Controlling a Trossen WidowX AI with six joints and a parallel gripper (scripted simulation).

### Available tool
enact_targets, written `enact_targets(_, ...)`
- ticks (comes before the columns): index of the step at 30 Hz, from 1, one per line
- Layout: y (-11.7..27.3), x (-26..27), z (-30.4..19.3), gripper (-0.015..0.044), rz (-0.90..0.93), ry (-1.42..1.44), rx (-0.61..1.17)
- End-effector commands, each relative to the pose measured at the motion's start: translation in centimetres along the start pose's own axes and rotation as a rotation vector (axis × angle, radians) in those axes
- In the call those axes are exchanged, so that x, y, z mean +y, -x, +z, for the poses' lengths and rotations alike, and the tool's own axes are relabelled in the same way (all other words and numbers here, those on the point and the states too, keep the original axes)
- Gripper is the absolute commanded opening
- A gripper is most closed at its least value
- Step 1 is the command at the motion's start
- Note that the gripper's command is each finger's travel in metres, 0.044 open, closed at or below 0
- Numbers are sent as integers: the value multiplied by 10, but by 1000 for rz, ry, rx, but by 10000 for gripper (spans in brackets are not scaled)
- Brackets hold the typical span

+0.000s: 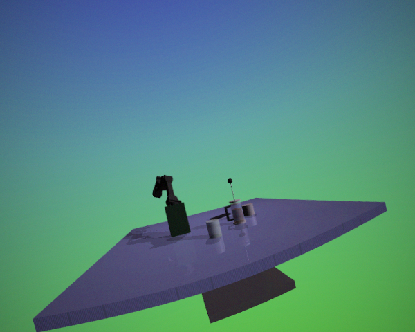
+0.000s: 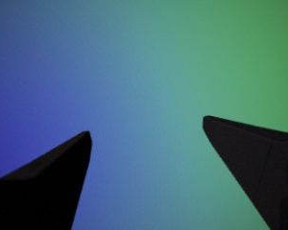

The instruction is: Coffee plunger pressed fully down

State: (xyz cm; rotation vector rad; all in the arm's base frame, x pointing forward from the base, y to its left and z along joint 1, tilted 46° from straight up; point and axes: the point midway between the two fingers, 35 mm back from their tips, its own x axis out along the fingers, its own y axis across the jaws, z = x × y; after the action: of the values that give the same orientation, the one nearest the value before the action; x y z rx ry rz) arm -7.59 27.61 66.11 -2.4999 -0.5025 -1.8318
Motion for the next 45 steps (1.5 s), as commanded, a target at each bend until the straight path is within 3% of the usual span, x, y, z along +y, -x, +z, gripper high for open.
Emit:
enact_targets(1, -1, 1, 2, 426, 2, 10, -2)
enact_targets(11, -12, -34, 70, 440, -86, 412, 44)
enact_targets(26, -3, -56, 262, 440, -390, 1148, 54)
enact_targets(37, 35, -10, 403, 440, -687, 1566, -20)
enact_targets(45, 70, 54, 480, 440, -864, 1709, -181)
